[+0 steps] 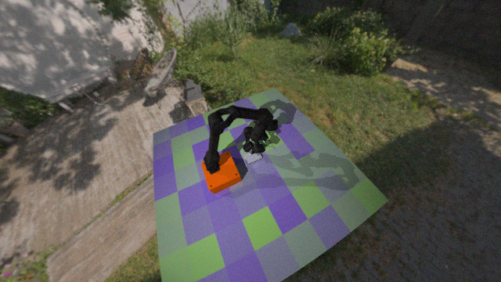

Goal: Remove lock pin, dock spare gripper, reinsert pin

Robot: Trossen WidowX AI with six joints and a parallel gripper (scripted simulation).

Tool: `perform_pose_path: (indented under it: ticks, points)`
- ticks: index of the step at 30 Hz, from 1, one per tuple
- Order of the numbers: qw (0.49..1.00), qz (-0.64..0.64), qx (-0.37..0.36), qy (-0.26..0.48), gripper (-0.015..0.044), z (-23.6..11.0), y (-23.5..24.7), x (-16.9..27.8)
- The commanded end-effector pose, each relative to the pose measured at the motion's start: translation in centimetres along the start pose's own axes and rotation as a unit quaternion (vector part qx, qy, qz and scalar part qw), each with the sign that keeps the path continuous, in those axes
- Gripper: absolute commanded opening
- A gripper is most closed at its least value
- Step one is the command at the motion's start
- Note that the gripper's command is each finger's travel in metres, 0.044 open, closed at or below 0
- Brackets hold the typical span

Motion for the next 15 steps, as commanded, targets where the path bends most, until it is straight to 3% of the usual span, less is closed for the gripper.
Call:
perform_pose_path:
  ticks: [1,15]
  points:
    - [1.0,0.0,0.0,0.0,0.044,-0.5,0.2,0.8]
    - [1.0,-0.001,0.0,0.001,0.044,-2.1,0.9,3.3]
Point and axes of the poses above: the point midway between the two fingers, 35 mm back from their tips, its own z axis out along the fingers, its own y axis across the jaws, x = y × z, the point moved 8 cm from there along -z, back along the fingers, and after that the axes turned 15 degrees about -z, right-handed, at the moved point
